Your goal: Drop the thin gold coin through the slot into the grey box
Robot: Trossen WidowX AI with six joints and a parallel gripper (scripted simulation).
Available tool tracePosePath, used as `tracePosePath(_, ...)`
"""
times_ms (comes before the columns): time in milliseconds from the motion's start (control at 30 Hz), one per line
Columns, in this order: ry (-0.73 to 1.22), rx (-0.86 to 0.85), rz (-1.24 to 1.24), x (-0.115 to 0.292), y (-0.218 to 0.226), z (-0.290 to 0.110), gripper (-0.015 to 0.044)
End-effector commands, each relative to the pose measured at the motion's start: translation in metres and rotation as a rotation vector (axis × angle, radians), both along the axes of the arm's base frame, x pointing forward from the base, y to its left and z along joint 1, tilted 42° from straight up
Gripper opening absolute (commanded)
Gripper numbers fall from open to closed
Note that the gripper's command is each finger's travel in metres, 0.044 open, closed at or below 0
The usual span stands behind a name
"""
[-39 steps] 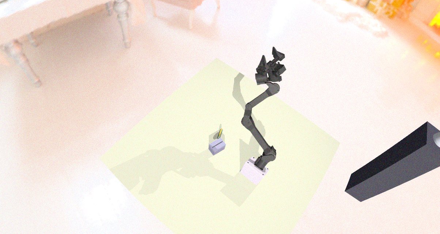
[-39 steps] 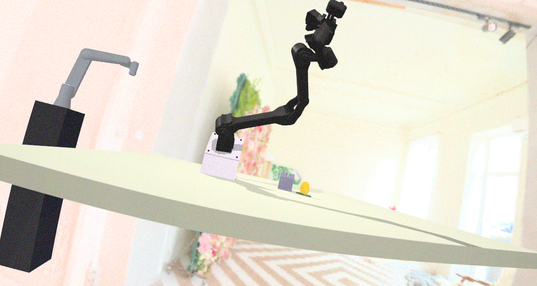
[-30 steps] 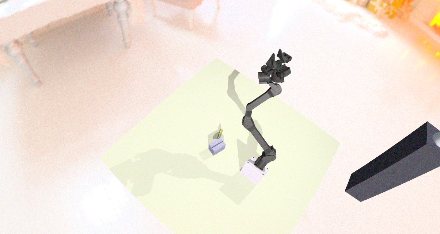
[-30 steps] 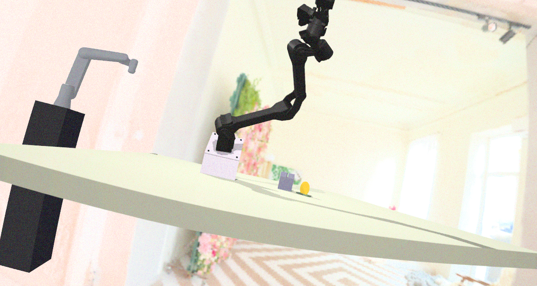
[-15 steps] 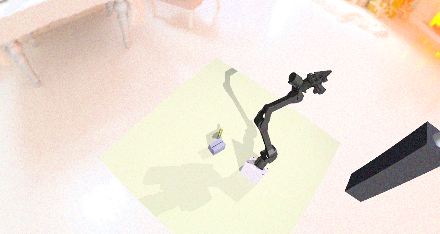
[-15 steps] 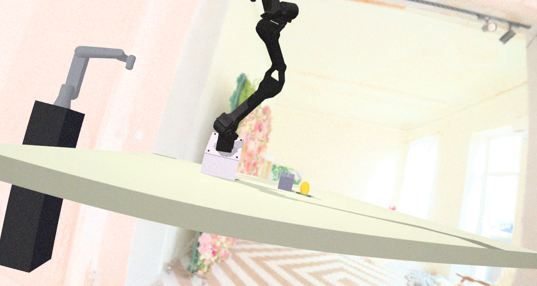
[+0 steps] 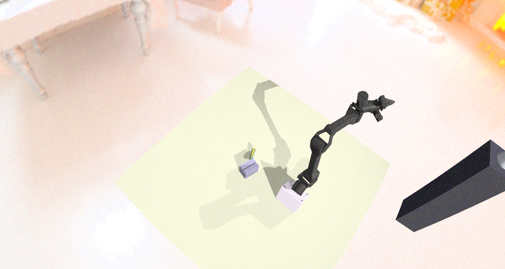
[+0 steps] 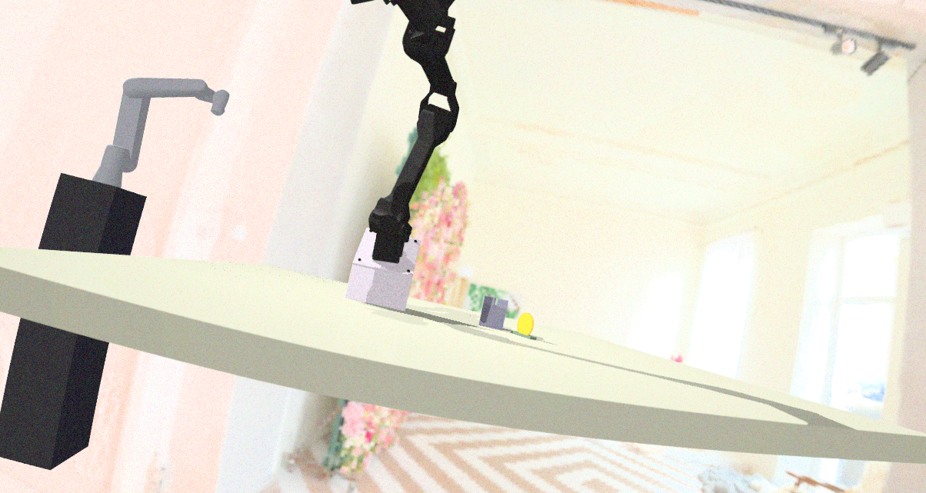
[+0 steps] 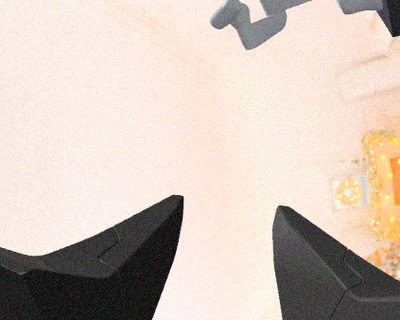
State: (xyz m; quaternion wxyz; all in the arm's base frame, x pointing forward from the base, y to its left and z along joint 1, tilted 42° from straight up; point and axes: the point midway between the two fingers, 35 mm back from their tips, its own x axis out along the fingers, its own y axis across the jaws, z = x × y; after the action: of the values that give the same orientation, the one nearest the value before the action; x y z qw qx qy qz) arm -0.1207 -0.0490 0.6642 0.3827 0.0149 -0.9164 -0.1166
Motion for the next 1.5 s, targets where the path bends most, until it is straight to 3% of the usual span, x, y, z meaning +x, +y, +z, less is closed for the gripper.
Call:
tracePosePath(0,-0.049,0.176,0.082,-0.011,-0.063,-0.019,0.0161)
tracePosePath(333,-0.071,0.651,0.329,0.03,-0.215,-0.089,0.0161)
tracePosePath(667,0.076,1.018,0.545,0.127,-0.293,-0.161,0.0161)
tracePosePath(1067,0.332,1.455,0.704,0.26,-0.321,-0.27,0.0161)
tracePosePath(1467,0.823,1.857,0.749,0.39,-0.276,-0.383,0.0161)
